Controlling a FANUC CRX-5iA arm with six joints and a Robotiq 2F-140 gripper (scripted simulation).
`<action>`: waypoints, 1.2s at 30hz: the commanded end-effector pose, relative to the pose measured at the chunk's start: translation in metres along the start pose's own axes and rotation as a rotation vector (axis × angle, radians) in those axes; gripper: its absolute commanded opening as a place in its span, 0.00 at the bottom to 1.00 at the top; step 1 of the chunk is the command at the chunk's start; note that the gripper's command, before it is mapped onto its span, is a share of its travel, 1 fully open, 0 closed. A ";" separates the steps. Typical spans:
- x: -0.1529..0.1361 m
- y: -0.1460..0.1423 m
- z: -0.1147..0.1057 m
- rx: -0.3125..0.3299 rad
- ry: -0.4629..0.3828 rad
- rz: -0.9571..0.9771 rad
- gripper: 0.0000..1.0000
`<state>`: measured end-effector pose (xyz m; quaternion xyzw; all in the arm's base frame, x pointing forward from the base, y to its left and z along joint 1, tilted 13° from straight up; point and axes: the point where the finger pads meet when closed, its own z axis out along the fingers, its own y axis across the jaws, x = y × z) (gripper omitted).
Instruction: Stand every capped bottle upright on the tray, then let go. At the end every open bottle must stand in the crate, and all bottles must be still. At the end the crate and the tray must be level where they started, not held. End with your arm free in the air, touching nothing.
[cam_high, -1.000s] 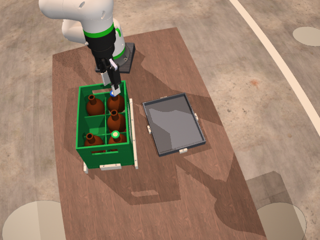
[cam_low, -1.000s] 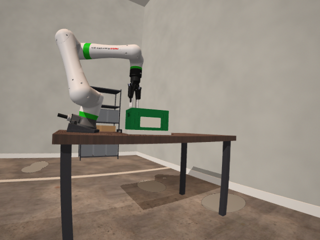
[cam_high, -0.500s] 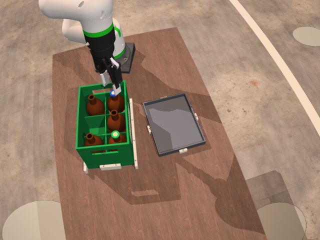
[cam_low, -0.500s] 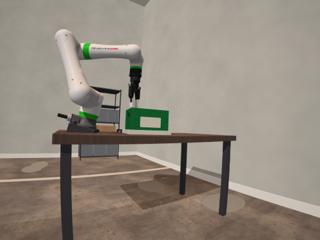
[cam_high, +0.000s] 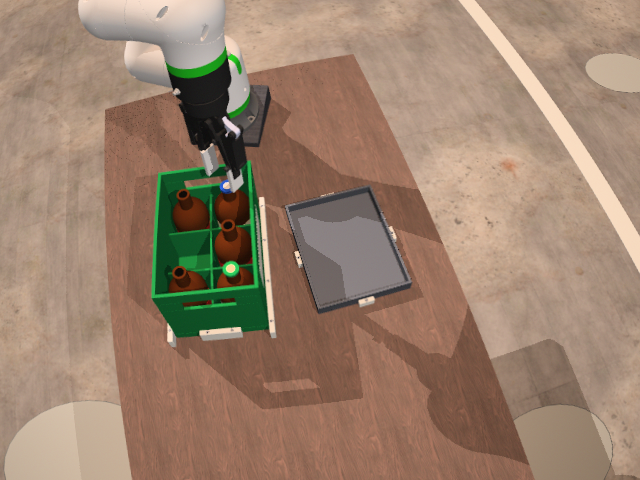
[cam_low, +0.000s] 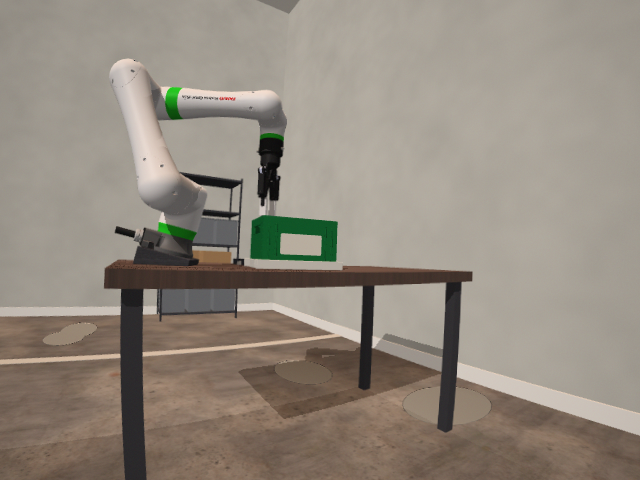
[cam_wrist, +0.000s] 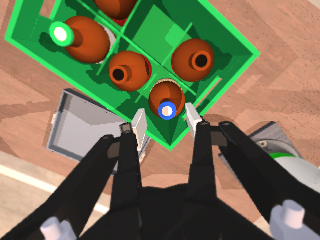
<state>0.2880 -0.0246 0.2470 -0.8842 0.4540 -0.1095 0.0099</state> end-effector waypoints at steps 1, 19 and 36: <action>0.000 0.000 0.007 0.001 0.000 -0.002 0.38; 0.000 0.000 0.030 0.001 0.000 -0.006 0.38; 0.000 0.000 0.048 0.001 0.000 -0.006 0.38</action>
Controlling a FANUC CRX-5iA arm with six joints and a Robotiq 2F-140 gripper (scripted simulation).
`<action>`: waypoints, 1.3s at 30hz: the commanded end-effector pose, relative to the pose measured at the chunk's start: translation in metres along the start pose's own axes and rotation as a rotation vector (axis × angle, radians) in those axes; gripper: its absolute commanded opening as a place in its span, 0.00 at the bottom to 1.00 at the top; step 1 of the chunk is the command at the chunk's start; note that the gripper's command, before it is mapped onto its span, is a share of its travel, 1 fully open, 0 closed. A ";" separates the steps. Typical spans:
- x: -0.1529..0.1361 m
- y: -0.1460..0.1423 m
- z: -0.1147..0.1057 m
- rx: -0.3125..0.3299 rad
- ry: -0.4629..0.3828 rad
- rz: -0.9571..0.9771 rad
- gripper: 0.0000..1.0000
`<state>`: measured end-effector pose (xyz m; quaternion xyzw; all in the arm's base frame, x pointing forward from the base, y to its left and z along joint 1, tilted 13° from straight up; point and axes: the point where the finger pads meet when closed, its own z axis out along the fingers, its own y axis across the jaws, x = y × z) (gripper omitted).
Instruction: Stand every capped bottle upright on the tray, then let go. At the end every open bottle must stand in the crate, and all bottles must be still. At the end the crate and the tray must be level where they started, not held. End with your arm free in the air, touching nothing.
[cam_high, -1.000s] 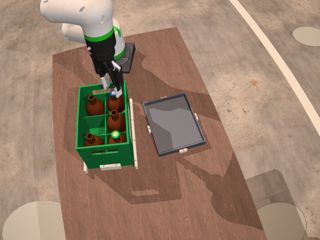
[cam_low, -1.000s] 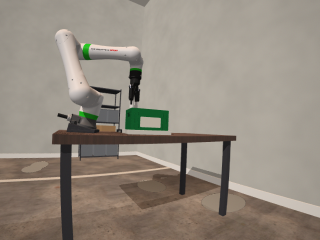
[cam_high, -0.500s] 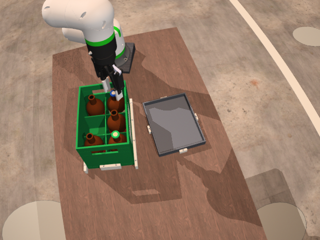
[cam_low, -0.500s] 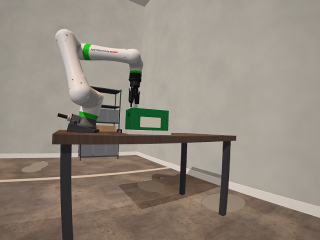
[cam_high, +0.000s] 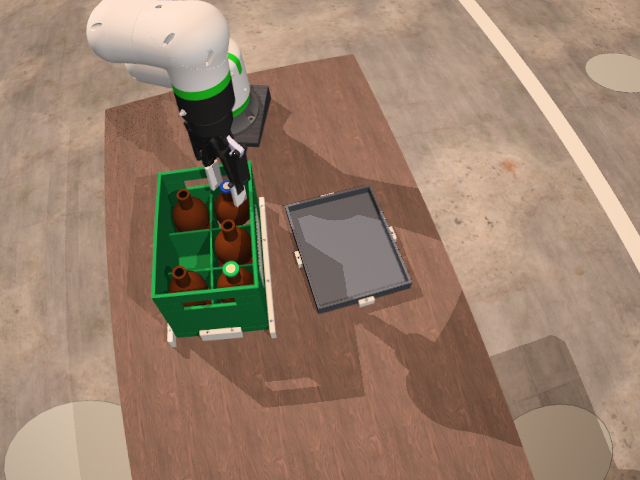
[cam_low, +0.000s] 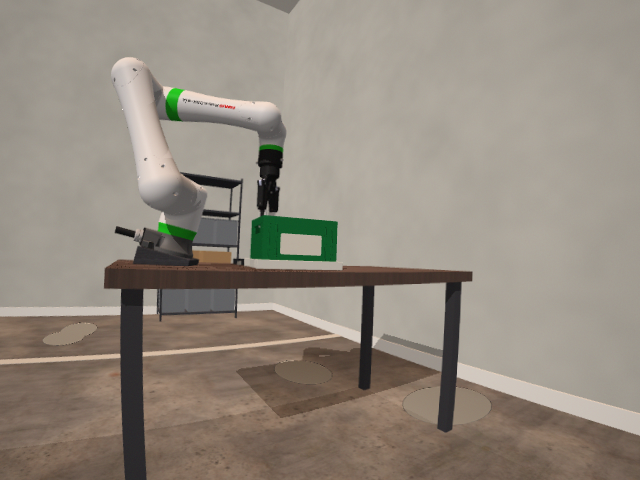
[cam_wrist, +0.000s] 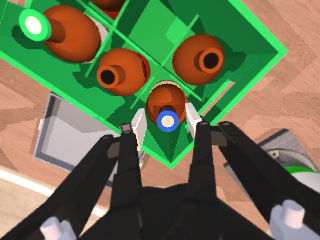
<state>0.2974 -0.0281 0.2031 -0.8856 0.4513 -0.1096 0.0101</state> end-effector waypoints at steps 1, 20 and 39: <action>0.000 0.000 0.004 0.000 0.000 0.000 0.38; 0.000 0.000 0.011 0.000 0.000 0.000 0.00; 0.000 0.000 0.011 0.000 0.000 0.000 0.00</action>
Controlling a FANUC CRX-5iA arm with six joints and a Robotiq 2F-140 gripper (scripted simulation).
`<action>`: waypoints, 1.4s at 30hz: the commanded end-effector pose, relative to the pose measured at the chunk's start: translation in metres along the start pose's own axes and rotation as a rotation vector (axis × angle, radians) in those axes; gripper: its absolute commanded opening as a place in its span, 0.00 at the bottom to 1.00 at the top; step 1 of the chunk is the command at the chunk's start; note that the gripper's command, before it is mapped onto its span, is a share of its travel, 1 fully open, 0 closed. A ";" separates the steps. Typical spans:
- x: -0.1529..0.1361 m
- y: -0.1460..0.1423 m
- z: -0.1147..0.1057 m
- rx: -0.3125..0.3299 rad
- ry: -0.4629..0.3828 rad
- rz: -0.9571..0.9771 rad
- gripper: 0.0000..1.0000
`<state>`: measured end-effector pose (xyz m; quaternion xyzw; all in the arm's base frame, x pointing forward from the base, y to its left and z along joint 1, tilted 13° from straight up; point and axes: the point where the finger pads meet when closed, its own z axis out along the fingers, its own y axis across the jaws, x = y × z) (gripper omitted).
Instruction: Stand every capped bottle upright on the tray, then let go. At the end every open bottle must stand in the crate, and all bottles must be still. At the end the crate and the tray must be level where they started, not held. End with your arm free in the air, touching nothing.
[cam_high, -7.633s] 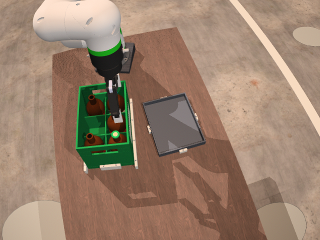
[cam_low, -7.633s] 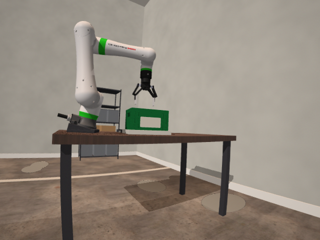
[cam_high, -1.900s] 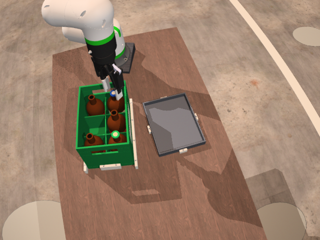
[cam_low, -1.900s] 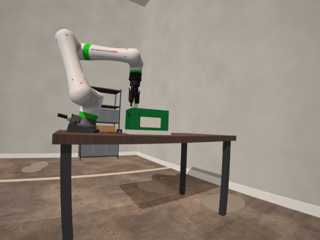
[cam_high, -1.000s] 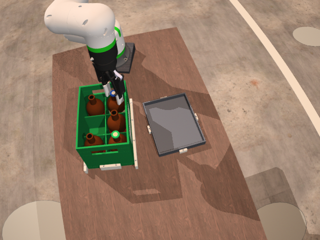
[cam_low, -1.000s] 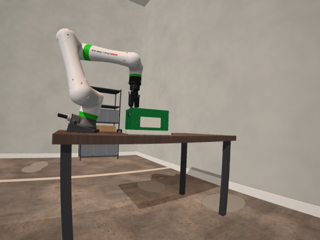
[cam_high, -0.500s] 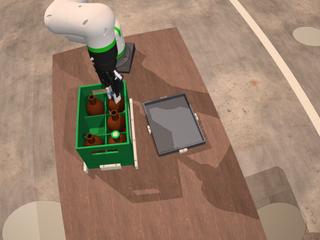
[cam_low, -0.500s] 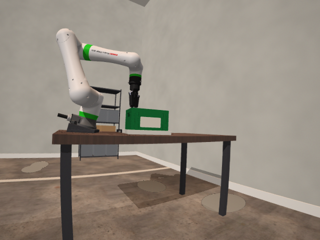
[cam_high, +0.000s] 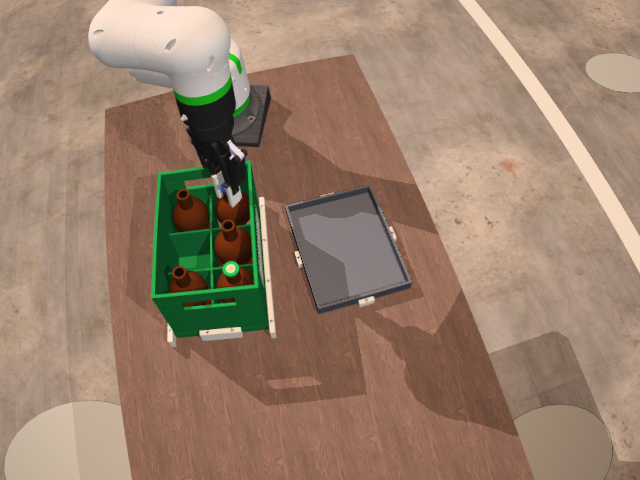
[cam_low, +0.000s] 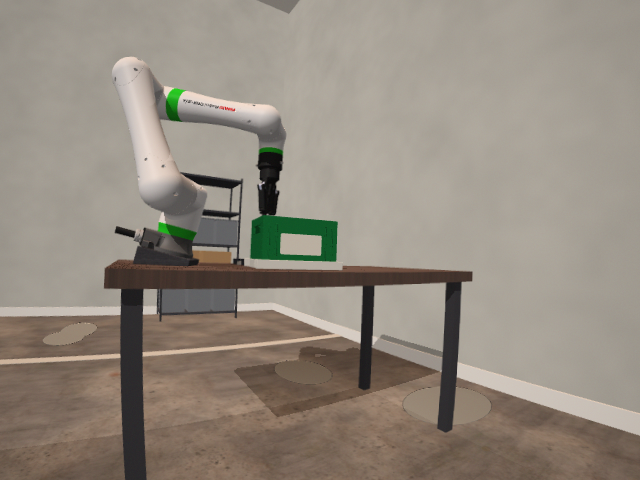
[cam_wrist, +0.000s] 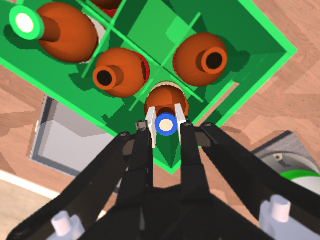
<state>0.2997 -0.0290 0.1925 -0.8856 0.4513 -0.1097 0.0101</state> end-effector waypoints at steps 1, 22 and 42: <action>0.000 0.000 0.000 0.000 0.000 0.000 0.00; 0.000 0.000 0.000 0.000 0.000 0.000 0.00; 0.000 0.000 -0.014 0.000 0.000 0.000 0.00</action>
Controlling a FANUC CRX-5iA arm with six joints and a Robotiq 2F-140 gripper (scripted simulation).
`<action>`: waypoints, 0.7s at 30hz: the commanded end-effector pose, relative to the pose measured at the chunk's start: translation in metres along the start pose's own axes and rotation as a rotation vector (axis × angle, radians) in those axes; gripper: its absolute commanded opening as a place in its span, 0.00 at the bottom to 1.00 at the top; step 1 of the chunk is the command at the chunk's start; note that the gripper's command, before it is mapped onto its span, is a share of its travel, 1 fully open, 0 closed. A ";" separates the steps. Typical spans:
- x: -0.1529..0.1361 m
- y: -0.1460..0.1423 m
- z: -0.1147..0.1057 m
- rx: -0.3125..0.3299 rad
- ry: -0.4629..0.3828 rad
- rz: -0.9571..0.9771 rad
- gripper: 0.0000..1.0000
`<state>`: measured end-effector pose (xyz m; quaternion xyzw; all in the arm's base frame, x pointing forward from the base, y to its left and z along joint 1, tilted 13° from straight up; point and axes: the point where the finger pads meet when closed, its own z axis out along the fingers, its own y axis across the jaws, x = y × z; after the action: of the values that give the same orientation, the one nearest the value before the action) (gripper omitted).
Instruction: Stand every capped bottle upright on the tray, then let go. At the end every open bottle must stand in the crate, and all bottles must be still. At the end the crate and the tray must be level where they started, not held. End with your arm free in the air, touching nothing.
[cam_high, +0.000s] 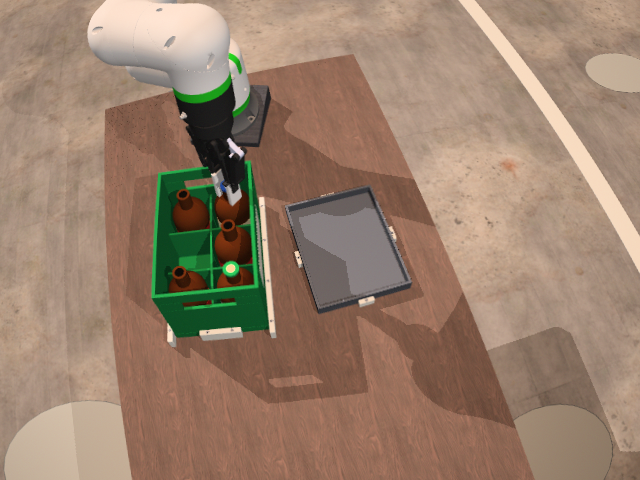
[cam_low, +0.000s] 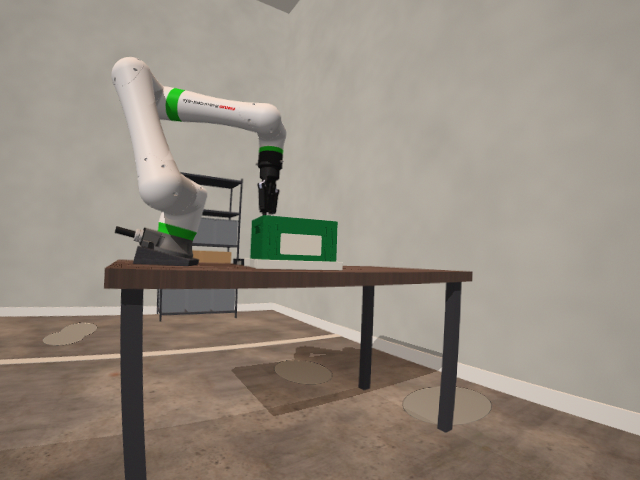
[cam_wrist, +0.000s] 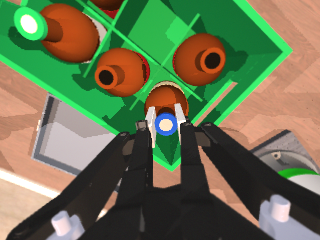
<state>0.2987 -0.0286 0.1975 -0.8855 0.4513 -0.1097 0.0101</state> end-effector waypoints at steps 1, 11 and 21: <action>0.000 0.000 -0.012 0.000 0.000 0.000 0.00; 0.000 0.000 -0.045 0.000 0.000 0.000 0.00; 0.000 0.000 -0.068 0.000 0.000 0.000 0.00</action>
<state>0.2872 -0.0238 0.2536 -0.8855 0.4513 -0.1099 0.0101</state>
